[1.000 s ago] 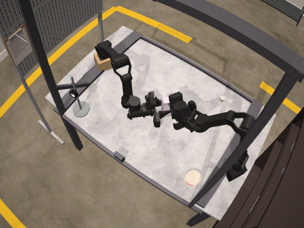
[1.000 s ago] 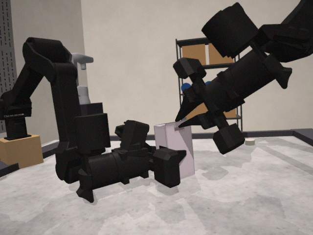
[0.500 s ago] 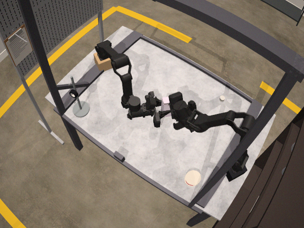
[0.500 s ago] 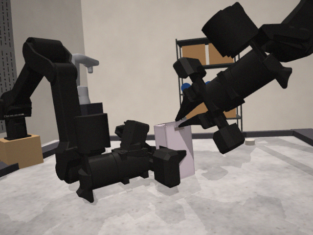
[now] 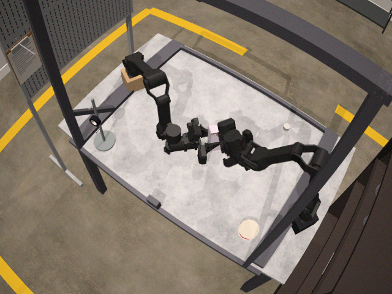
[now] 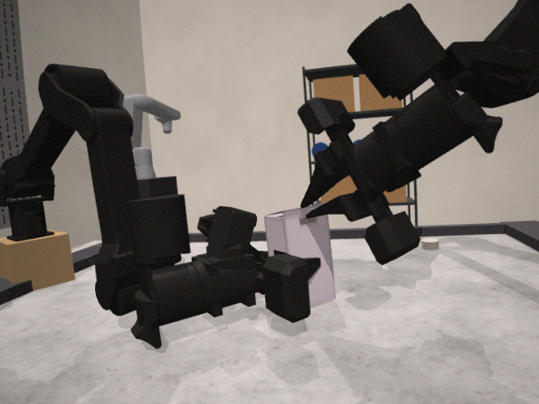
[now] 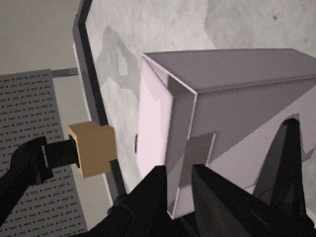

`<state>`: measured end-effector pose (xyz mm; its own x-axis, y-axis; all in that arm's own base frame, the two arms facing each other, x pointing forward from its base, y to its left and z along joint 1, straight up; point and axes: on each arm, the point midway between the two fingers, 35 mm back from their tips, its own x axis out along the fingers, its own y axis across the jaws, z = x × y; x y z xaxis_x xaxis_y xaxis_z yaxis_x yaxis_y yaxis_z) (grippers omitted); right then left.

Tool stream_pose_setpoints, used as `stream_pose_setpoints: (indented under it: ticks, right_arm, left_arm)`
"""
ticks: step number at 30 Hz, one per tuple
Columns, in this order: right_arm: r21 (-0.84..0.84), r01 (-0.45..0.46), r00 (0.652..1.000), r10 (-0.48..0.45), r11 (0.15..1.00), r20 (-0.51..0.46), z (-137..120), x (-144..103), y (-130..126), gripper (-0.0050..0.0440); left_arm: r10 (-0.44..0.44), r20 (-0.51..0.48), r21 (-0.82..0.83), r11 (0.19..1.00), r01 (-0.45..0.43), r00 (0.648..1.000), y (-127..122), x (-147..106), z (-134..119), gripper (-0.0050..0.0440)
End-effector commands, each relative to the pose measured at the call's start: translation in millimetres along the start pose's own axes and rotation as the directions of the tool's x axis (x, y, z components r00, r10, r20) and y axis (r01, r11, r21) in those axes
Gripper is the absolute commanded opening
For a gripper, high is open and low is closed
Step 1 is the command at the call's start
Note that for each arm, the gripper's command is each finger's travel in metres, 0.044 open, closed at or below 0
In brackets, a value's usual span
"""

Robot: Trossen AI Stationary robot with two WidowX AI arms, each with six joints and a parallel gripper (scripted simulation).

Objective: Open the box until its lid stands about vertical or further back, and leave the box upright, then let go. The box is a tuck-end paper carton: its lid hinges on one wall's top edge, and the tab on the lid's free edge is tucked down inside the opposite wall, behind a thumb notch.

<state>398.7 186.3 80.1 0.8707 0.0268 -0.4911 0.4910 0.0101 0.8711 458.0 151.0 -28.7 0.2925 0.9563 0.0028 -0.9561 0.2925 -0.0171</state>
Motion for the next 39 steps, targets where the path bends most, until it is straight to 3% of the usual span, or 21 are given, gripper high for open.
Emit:
stream_pose_setpoints:
  ticks: [1, 12, 39]
  right_arm:
    - [0.014, -0.031, 1.0, 0.031, 0.999, -0.003, -1.5, -1.3, 11.0, 0.005]
    - [0.008, -0.167, 0.986, 0.167, 0.986, -0.006, -0.9, -2.9, 12.8, 0.005]
    - [0.009, -0.313, 0.95, 0.313, 0.95, 0.003, 0.1, -2.2, 18.1, 0.005]
  left_arm:
    - [-0.024, 0.007, -0.012, 1.0, 0.024, 1.0, -8.2, -0.2, 9.2, 0.0221]
    - [-0.024, 0.007, -0.012, 1.0, 0.024, 1.0, -8.2, -0.2, 9.2, 0.0221]
    - [-0.024, 0.007, -0.012, 1.0, 0.024, 1.0, -8.2, -0.2, 9.2, 0.0221]
